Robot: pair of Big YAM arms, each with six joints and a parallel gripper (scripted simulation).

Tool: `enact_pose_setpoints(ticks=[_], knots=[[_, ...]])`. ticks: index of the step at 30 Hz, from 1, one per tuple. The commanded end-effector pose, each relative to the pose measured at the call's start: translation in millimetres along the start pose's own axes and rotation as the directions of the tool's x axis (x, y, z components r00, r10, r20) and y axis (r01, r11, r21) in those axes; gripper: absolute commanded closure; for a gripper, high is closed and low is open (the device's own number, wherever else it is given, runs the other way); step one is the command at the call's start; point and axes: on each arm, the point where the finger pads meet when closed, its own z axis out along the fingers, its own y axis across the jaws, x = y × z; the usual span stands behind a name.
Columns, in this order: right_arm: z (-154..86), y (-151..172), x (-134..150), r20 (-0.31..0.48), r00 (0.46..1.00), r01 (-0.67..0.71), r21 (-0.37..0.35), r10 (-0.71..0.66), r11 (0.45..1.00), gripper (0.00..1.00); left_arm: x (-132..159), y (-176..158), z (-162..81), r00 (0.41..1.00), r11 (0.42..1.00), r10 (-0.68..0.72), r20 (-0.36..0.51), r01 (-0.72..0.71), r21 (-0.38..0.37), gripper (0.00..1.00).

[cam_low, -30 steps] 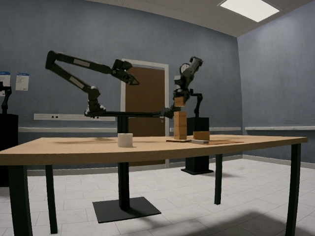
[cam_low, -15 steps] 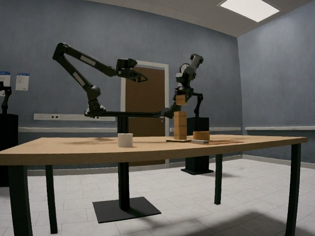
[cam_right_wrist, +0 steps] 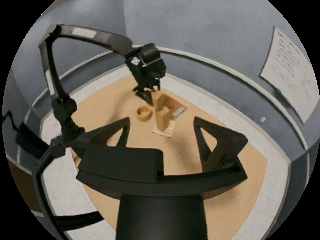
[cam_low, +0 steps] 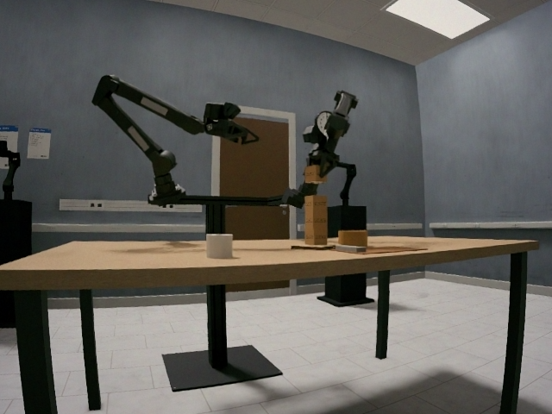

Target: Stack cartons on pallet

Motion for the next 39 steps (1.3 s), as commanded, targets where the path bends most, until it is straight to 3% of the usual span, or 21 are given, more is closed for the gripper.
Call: enact_pose_setpoints(ticks=[1, 7, 18, 19, 29, 39], knots=[[3, -2, -14, 0.024, 1.0, -0.006, 0.005, 0.006, 1.0, 0.0, -17, 28, -3, 0.984, 0.982, 0.18, 0.009, -0.18, 0.051, 0.5], [3, -2, -14, 0.024, 1.0, -0.006, 0.005, 0.006, 1.0, 0.0, -27, 30, 0, 0.979, 0.973, 0.205, 0.021, -0.206, 0.109, 0.5], [3, -2, -14, 0.024, 1.0, -0.006, 0.005, 0.006, 1.0, 0.0, -31, 36, -6, 0.981, 0.977, 0.193, 0.031, -0.195, 0.083, 0.5], [3, -2, -14, 0.024, 1.0, -0.006, 0.005, 0.006, 1.0, 0.0, -26, 24, -1, 0.98, 0.974, 0.199, 0.024, -0.2, 0.104, 0.5], [3, -2, -14, 0.024, 1.0, -0.006, 0.005, 0.006, 1.0, 0.0, -35, 46, -10, 0.982, 0.978, 0.188, 0.027, -0.19, 0.088, 0.5], [3, -2, -14, 0.024, 1.0, -0.006, 0.005, 0.006, 1.0, 0.0, -9, 23, 22, 0.981, 0.972, 0.196, 0.01, -0.196, 0.128, 0.5]])
